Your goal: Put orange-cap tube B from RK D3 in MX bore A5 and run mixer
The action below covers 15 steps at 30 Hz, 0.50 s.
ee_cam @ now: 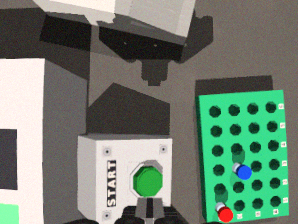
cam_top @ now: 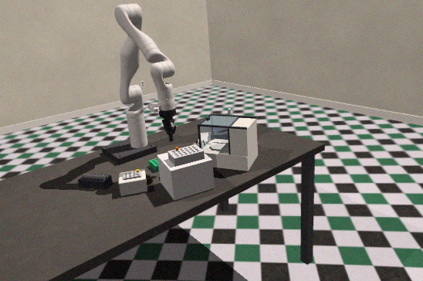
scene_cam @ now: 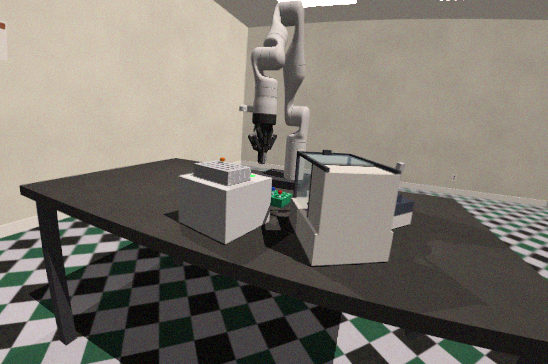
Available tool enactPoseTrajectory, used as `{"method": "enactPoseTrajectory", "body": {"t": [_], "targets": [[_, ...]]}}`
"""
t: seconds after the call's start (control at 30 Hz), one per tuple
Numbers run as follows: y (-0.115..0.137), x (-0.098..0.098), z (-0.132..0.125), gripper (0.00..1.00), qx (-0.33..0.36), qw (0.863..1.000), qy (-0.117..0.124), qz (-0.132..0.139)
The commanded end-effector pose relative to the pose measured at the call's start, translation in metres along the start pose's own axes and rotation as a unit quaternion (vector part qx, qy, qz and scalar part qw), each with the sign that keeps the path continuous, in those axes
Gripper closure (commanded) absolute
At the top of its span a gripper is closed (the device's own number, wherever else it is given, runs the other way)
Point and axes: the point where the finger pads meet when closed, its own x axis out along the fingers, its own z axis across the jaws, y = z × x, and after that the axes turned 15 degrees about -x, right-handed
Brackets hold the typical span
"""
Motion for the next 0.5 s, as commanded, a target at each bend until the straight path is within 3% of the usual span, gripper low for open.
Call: {"method": "enactPoseTrajectory", "body": {"t": [0.0,0.47], "targets": [[0.0000,-0.0037,-0.0004,0.90,0.000,1.000,0.001,0.000],[-0.0002,-0.0124,0.0013,0.90,0.010,1.000,0.001,0.000]]}}
